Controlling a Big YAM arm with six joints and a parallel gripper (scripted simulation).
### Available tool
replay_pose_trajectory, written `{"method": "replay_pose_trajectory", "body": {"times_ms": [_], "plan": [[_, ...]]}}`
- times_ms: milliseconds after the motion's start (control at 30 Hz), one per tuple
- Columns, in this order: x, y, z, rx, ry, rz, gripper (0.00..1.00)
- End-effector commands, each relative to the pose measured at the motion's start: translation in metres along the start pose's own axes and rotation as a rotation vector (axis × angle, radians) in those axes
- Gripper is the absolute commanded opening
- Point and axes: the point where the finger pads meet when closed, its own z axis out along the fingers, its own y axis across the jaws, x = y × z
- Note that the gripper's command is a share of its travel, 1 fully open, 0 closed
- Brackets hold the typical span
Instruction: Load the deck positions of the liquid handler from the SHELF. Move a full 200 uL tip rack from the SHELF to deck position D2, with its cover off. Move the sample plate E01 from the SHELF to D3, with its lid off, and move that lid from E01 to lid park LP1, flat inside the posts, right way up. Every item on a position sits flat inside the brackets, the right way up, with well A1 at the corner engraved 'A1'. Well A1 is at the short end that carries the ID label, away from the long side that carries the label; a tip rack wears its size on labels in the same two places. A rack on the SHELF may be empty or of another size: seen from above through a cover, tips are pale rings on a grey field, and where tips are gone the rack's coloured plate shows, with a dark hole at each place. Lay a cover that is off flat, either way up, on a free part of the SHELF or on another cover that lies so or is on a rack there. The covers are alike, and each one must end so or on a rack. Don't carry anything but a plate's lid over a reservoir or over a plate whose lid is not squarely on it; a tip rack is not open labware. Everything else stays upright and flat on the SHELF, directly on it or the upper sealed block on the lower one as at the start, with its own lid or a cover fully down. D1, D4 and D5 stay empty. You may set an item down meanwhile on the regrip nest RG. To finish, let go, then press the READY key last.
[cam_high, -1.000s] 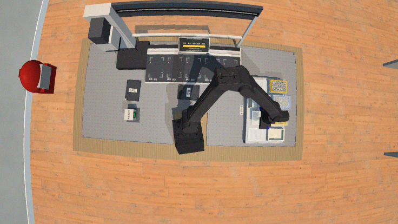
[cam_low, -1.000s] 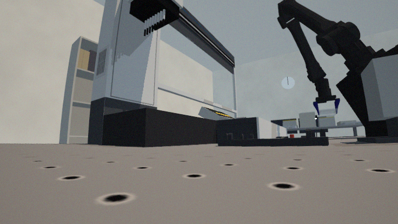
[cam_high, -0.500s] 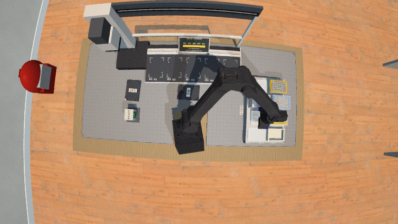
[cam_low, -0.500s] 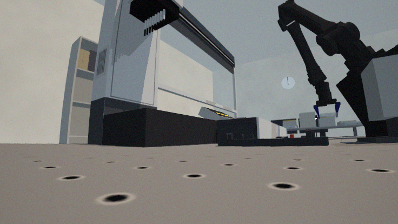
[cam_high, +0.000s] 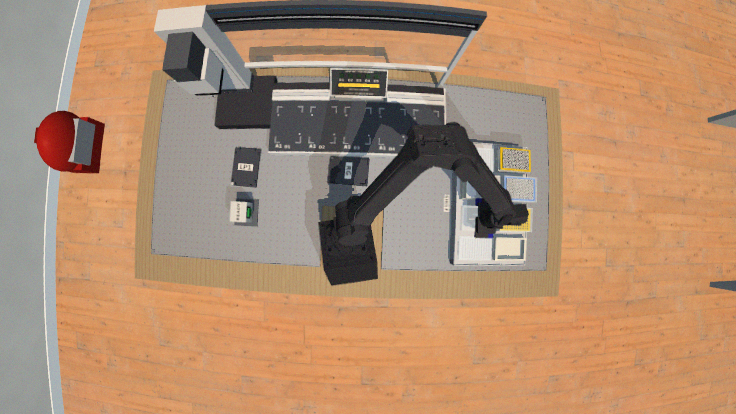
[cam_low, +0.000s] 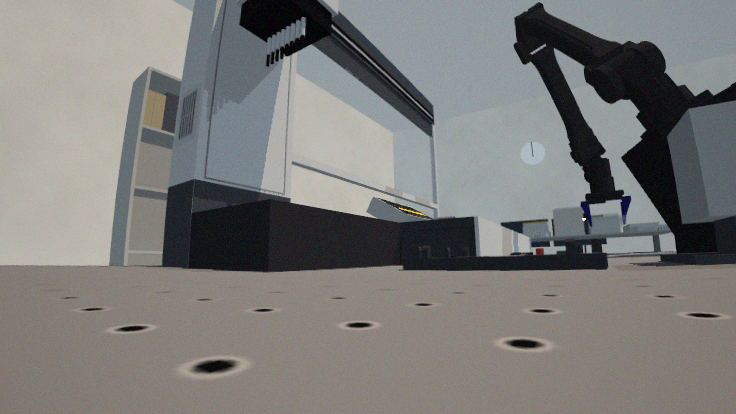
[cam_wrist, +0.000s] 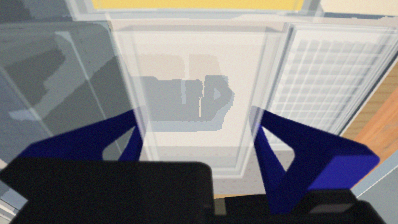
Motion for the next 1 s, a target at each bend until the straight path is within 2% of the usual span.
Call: {"method": "replay_pose_trajectory", "body": {"times_ms": [0, 100, 133, 233, 267, 967], "plan": [[-0.010, 0.007, 0.004, -0.006, -0.024, -0.005, 0.00], [-0.010, 0.007, 0.006, -0.006, -0.023, -0.006, 0.00], [-0.020, 0.006, -0.009, -0.013, -0.059, -0.002, 0.00], [-0.014, 0.004, 0.009, -0.008, -0.032, 0.001, 0.00], [-0.016, 0.005, 0.000, -0.008, -0.041, -0.007, 0.00], [-0.016, 0.005, 0.000, -0.008, -0.041, -0.007, 0.00]]}}
